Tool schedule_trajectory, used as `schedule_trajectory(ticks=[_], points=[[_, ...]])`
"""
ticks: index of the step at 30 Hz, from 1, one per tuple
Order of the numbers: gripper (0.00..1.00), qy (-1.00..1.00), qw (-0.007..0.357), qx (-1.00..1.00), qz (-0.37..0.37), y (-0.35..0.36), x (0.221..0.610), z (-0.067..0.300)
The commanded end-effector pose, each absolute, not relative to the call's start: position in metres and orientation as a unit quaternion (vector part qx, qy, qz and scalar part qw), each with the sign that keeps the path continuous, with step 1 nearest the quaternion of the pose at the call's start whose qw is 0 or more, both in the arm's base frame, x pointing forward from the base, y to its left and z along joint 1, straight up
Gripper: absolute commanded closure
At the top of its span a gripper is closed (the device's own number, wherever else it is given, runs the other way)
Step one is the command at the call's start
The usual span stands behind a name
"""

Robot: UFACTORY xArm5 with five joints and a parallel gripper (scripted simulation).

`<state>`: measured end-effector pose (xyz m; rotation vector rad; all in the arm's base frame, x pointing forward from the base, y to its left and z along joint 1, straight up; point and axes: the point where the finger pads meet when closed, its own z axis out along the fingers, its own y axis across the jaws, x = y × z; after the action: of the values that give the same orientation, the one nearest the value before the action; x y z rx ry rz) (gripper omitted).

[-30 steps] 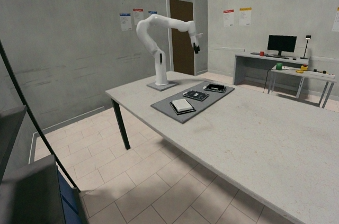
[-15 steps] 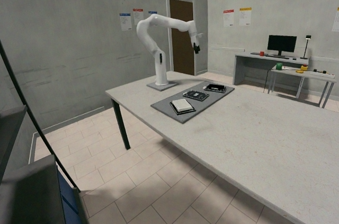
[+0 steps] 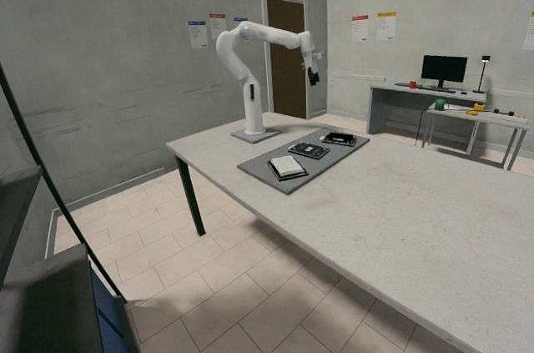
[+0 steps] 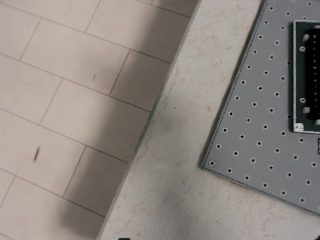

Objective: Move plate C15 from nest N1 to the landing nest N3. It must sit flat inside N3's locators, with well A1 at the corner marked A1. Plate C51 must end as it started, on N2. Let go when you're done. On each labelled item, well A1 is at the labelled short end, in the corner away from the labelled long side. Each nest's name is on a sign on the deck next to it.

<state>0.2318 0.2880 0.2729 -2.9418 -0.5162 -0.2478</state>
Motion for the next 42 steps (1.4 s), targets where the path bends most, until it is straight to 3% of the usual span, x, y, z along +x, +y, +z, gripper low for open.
schedule_trajectory(ticks=[1,42], points=[[0.00,-0.154,0.058,-0.983,-0.081,0.277,0.250,0.273],[0.00,-0.086,0.019,-0.995,-0.053,0.173,0.344,0.265]])
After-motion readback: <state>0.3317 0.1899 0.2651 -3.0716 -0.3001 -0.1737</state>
